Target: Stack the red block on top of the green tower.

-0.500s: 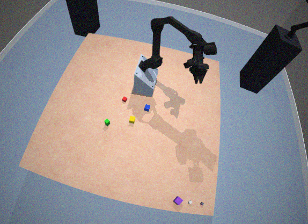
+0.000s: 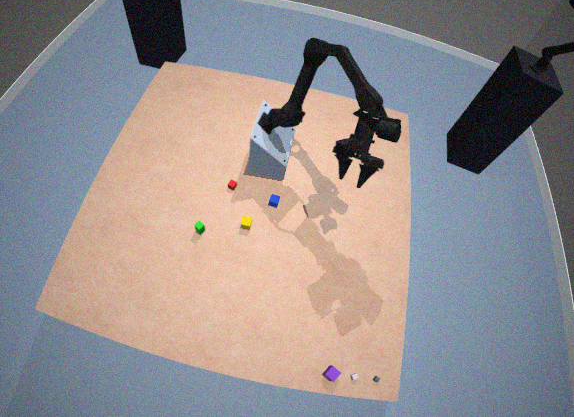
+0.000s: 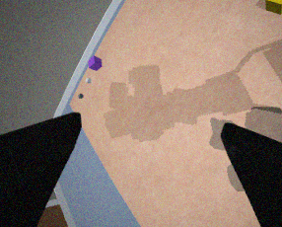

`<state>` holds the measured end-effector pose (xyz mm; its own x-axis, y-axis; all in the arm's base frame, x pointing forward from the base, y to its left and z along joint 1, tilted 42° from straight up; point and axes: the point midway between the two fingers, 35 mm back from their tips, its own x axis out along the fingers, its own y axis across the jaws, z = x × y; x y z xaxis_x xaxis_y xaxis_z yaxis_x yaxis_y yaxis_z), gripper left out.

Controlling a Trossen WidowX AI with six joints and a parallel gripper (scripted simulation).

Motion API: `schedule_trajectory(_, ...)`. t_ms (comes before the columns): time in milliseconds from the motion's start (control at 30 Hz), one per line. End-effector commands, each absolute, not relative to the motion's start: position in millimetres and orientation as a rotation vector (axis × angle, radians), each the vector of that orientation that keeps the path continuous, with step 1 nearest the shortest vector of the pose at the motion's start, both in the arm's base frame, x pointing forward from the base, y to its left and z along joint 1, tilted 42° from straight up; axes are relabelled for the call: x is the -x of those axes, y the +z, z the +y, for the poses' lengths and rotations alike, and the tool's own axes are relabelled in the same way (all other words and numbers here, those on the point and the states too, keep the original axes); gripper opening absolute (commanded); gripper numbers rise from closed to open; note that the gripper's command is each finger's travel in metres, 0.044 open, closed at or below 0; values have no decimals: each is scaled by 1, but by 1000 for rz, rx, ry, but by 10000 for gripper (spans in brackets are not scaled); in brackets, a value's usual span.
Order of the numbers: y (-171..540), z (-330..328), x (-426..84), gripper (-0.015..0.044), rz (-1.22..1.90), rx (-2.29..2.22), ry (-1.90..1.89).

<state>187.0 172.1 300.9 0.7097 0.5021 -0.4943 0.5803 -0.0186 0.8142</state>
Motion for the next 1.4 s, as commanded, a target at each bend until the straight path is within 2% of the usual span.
schedule_trajectory(0,270,175,-210,440,902,-1480,-117)
schedule_trajectory(367,176,158,-264,440,1047,-1042,-200)
schedule_trajectory(667,96,120,-285,440,1231,-797,-243)
schedule_trajectory(1033,8,67,-278,440,1482,-615,-148)
schedule_trajectory(1367,-56,30,-245,440,1642,-576,87)
